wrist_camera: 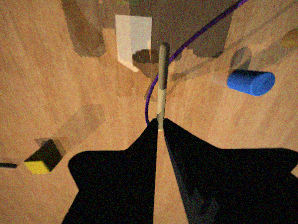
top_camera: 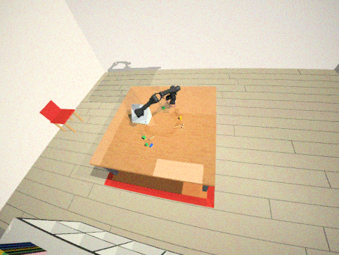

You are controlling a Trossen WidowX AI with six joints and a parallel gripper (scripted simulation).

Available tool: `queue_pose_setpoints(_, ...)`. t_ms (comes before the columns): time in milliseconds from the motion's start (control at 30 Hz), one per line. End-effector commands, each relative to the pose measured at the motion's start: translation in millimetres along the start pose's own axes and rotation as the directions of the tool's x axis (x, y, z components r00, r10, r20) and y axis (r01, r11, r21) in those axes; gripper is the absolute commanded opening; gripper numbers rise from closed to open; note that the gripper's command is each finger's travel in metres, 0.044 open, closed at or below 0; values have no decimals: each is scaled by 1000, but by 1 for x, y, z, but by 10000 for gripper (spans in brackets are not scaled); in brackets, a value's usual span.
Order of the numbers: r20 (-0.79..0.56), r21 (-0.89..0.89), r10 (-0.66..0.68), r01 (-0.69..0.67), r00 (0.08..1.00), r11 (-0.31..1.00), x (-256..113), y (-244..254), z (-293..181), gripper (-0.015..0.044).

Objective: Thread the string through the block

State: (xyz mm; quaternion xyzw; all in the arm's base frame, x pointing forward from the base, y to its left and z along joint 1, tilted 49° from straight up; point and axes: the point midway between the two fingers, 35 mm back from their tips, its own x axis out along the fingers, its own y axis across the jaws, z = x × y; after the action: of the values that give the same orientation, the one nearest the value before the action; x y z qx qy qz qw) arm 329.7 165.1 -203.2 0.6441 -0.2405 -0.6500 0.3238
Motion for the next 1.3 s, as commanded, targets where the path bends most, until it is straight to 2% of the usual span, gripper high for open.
queue_pose_setpoints(0,-9,1,-1,1,1000,1000,-2,1,-8,0)
queue_pose_setpoints(700,-14,0,-3,3,1000,1000,-1,4,-34,0)
queue_pose_setpoints(1267,-13,1,0,0,1000,1000,11,12,-32,0)
